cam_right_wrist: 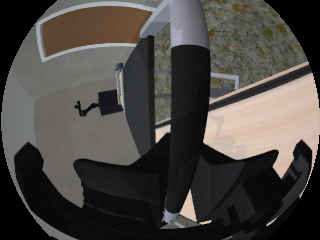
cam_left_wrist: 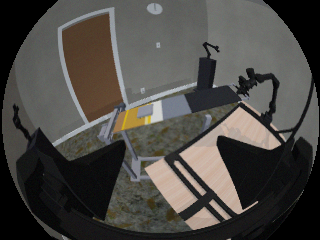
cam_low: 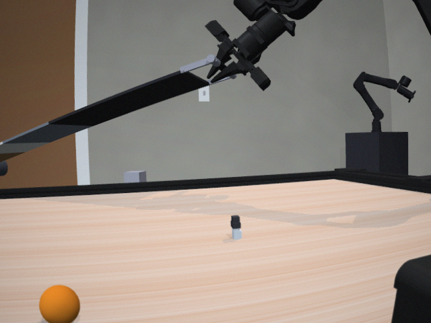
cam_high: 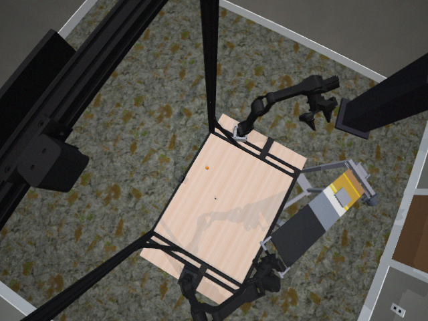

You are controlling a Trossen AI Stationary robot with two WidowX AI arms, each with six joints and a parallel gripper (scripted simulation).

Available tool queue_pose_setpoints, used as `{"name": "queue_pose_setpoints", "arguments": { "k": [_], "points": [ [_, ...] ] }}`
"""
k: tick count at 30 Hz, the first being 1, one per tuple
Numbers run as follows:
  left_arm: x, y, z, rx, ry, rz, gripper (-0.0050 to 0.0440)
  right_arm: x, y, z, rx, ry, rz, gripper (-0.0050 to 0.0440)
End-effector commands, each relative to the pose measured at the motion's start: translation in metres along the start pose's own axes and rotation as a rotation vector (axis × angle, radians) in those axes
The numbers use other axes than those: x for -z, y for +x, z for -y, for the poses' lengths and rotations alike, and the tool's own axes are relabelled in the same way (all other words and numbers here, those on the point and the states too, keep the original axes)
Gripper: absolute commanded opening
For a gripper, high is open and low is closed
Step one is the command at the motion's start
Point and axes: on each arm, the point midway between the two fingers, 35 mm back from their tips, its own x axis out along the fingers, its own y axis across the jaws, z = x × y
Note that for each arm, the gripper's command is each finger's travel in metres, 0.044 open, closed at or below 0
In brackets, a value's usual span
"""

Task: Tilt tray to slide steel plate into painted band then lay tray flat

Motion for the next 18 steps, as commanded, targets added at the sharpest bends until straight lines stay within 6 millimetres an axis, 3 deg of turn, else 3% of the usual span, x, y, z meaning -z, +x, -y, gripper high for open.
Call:
{"name": "queue_pose_setpoints", "arguments": {
  "k": [1, 18],
  "points": [
    [0.0001, 0.0001, -0.0001, 0.000, 0.000, 0.000, 0.0440, -0.0019, -0.0144, -0.0176, -0.037, -0.001, 0.006, 0.0000],
    [0.0001, 0.0001, -0.0001, 0.000, 0.000, 0.000, 0.0440, -0.0019, -0.0177, -0.0256, -0.050, -0.001, 0.006, 0.0000]
  ]
}}
